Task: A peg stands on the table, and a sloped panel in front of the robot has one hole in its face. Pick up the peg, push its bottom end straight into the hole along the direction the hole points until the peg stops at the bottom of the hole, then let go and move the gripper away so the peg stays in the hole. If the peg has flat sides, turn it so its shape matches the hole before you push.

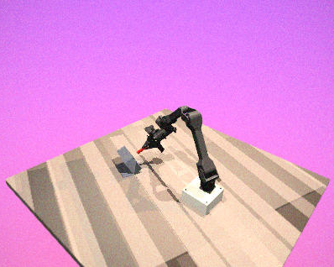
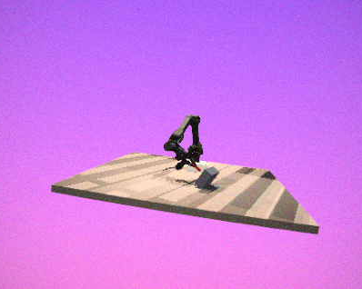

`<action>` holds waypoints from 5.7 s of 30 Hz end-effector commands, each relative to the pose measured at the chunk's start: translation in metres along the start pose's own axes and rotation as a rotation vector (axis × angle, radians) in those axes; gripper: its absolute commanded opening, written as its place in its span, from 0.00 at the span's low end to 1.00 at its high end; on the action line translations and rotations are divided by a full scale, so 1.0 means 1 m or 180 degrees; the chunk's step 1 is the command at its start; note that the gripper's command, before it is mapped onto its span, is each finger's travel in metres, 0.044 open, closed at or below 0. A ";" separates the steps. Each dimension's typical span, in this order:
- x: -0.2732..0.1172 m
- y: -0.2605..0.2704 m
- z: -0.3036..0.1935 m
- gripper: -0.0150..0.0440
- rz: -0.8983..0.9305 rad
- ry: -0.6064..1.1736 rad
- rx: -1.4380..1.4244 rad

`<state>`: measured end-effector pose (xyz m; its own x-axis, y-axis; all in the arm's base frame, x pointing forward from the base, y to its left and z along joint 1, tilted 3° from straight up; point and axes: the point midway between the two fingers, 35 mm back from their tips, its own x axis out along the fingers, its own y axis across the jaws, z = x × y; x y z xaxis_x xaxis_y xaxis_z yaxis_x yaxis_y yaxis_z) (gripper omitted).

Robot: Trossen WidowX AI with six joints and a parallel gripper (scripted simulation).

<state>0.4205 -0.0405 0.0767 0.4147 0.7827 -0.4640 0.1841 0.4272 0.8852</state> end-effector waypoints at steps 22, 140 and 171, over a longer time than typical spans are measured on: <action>0.023 0.000 -0.001 0.25 0.0029 0.0004 0.0016; 0.054 0.000 -0.003 0.92 0.0048 0.0000 -0.0017; 0.009 -0.008 0.001 1.00 -0.0008 0.0006 0.0004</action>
<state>0.4235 -0.0318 0.0610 0.4083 0.7822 -0.4706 0.1978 0.4275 0.8821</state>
